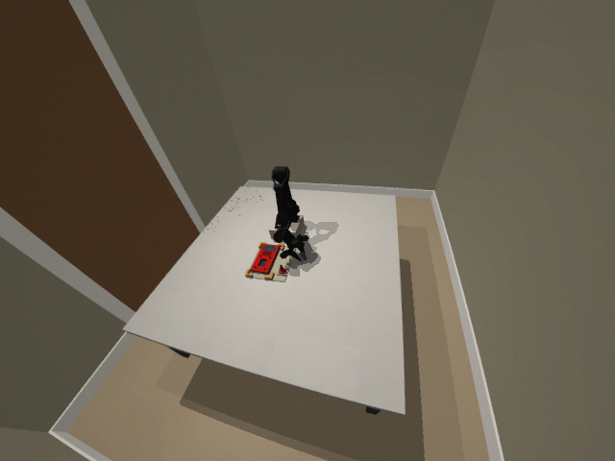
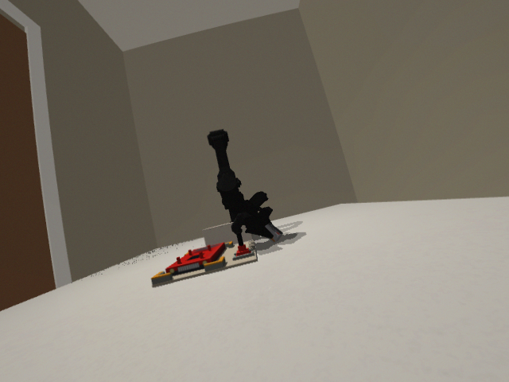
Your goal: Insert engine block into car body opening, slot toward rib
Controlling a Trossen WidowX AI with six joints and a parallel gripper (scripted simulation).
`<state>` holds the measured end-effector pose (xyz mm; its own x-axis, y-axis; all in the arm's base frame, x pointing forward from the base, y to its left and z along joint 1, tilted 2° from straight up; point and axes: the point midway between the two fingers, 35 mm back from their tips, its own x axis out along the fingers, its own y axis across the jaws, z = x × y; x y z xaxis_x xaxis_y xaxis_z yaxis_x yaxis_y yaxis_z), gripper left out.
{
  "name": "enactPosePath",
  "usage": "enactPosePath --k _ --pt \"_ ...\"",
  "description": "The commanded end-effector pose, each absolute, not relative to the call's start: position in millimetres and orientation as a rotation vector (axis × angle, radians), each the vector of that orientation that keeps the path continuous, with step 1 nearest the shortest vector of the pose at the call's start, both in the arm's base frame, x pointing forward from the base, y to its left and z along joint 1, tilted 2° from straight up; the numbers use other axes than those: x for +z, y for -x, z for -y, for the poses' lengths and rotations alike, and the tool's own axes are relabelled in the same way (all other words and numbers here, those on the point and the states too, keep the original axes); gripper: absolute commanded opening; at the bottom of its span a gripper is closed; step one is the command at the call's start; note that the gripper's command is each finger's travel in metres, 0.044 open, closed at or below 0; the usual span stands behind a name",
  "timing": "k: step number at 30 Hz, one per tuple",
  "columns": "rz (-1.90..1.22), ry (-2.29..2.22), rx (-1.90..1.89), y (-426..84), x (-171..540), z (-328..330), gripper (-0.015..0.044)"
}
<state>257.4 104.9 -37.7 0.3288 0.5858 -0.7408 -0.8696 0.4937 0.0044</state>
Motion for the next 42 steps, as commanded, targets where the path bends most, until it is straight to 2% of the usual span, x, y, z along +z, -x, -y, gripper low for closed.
enactPosePath --k 1,13,42 --pt "-0.756 0.435 0.992 -257 -38 -105 0.0131" --pt "-0.756 0.435 0.992 -257 -38 -105 0.044" --pt "-0.778 0.438 0.989 -244 -8 -78 0.044"
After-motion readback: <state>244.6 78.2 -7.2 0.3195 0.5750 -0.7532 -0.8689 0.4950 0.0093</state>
